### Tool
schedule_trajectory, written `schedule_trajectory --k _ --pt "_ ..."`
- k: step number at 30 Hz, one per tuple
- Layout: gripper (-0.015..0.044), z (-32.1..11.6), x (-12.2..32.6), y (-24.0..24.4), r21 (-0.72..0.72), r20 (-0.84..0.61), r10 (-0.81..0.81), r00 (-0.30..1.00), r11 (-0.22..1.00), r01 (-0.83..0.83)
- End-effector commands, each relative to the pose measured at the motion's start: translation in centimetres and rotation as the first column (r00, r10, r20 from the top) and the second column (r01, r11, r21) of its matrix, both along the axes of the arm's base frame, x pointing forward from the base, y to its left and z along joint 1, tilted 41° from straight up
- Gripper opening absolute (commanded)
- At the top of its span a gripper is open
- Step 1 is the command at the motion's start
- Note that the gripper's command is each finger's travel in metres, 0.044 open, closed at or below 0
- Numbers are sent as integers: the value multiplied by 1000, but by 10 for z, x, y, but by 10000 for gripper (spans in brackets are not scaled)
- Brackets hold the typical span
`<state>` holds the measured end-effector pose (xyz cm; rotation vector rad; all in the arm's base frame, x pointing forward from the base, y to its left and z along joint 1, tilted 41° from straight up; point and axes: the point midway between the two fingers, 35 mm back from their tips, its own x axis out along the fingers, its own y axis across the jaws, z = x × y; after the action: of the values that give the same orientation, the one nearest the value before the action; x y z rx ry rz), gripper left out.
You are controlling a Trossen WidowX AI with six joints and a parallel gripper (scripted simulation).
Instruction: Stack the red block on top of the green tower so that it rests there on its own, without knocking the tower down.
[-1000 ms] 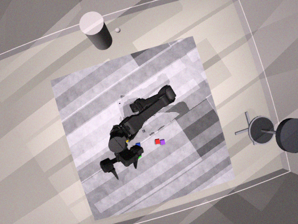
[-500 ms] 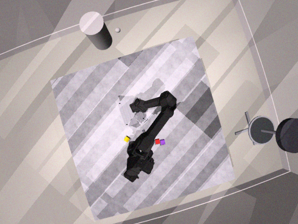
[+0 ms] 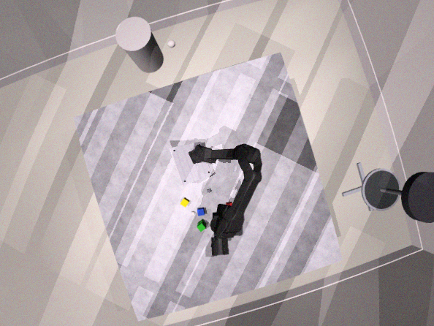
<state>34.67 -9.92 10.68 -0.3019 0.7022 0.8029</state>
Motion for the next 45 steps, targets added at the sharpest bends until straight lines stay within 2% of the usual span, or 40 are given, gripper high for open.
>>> schedule_trajectory --k 1,7,10,17,25,45 --pt "440 -8 -5 30 -29 -43 151 988 988 -153" --pt "440 -18 -22 79 -40 -114 410 905 908 -416" --pt "440 -18 -25 91 -37 -128 464 876 881 -472" --pt "440 -20 -23 97 -37 -129 468 874 879 -476" --pt "440 -52 -19 125 -36 -127 468 875 879 -476" --pt "440 -72 -15 142 -35 -126 468 875 879 -476"
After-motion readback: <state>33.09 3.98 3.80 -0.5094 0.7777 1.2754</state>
